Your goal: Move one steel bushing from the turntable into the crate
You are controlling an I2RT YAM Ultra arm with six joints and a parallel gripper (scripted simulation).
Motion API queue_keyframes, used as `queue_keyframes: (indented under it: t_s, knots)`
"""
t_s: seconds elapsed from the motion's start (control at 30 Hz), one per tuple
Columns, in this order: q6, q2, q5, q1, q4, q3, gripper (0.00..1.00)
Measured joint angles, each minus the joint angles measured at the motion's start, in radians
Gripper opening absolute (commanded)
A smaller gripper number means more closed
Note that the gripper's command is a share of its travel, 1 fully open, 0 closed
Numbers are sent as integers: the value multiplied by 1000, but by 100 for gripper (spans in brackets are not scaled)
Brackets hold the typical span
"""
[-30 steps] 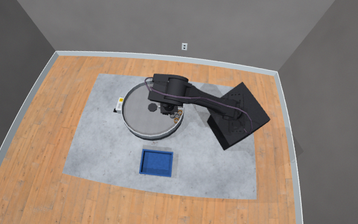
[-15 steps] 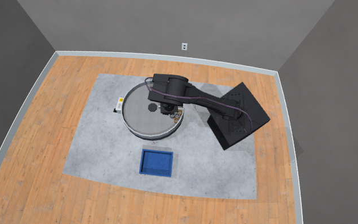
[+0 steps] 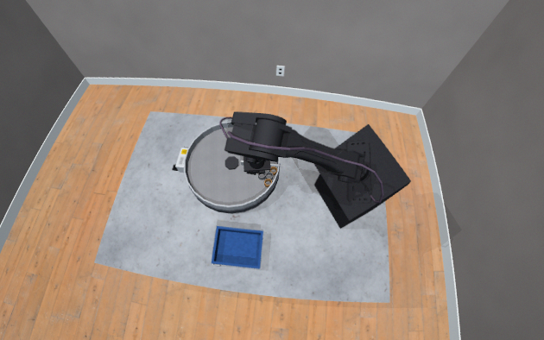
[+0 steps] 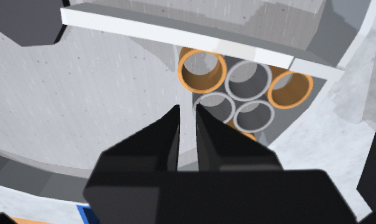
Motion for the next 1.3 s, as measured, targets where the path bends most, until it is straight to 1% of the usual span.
queue_keyframes:
  t_s: [0.27, 0.47, 1.3]
  knots:
    - [0, 0, 0, 0, 3, -2, 13]
    - [1, 0, 1, 3, 11, -27, 13]
    - [1, 0, 1, 3, 17, -27, 13]
